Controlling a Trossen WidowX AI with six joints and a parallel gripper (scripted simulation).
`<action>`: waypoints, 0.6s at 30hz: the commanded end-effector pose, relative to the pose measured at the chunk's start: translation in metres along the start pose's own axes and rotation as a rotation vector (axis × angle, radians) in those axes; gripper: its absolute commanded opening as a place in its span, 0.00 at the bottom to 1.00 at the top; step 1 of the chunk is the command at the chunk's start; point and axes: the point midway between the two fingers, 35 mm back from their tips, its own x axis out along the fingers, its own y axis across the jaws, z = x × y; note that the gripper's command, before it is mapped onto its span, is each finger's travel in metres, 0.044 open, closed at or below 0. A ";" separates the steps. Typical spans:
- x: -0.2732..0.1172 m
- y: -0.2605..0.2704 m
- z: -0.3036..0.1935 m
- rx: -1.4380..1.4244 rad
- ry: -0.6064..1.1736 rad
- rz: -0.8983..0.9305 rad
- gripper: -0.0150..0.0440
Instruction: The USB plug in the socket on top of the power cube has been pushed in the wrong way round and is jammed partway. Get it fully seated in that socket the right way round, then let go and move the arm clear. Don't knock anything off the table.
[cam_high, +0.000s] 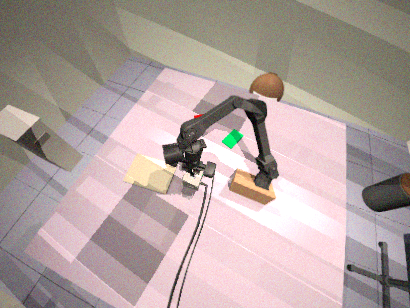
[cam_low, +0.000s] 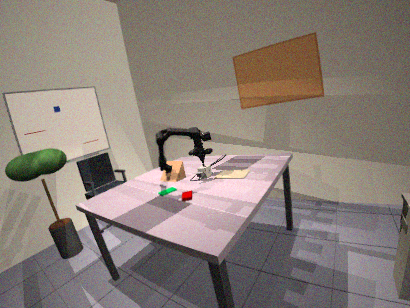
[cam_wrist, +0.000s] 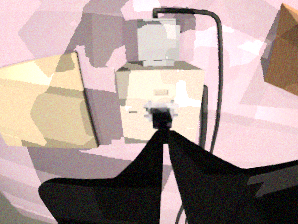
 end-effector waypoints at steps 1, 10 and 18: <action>0.001 -0.001 0.000 -0.006 -0.003 -0.001 0.25; 0.002 -0.001 0.000 -0.005 -0.003 -0.001 0.25; 0.003 -0.001 0.001 -0.005 -0.003 -0.001 0.25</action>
